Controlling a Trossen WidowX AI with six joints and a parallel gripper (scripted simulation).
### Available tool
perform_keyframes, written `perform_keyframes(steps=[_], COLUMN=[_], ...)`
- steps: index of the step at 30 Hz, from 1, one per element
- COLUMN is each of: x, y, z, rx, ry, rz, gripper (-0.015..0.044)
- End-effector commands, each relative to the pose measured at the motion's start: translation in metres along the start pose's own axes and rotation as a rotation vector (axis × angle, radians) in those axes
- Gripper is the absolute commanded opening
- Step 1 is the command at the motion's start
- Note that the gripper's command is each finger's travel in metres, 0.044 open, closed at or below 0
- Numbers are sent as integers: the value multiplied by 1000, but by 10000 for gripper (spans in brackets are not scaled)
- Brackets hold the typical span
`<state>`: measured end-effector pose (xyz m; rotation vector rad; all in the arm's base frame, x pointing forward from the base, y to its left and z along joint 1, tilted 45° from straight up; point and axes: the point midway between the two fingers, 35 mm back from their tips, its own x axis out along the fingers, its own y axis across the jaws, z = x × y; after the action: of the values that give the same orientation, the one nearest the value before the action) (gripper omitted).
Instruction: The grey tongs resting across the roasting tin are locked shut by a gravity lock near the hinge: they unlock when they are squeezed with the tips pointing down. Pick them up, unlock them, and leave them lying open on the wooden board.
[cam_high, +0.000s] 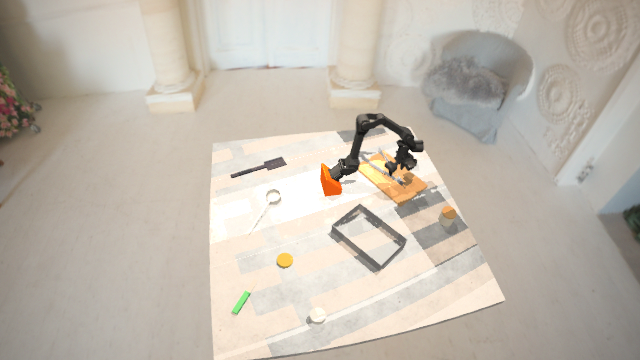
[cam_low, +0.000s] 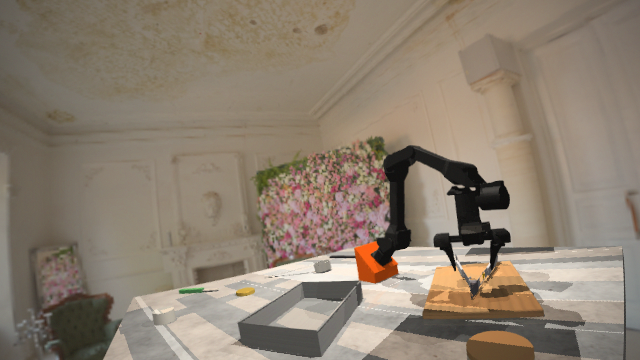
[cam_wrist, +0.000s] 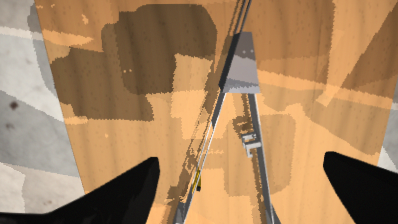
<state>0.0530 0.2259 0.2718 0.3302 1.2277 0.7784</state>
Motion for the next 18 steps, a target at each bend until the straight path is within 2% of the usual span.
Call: perform_keyframes(steps=[1, 14, 18], x=[-18, -95, -99], y=[4, -1, -2], z=[27, 118, 122], rx=[-2, 19, 21], ry=[3, -20, -26], rz=[-12, 32, 39], gripper=[440, 440, 440])
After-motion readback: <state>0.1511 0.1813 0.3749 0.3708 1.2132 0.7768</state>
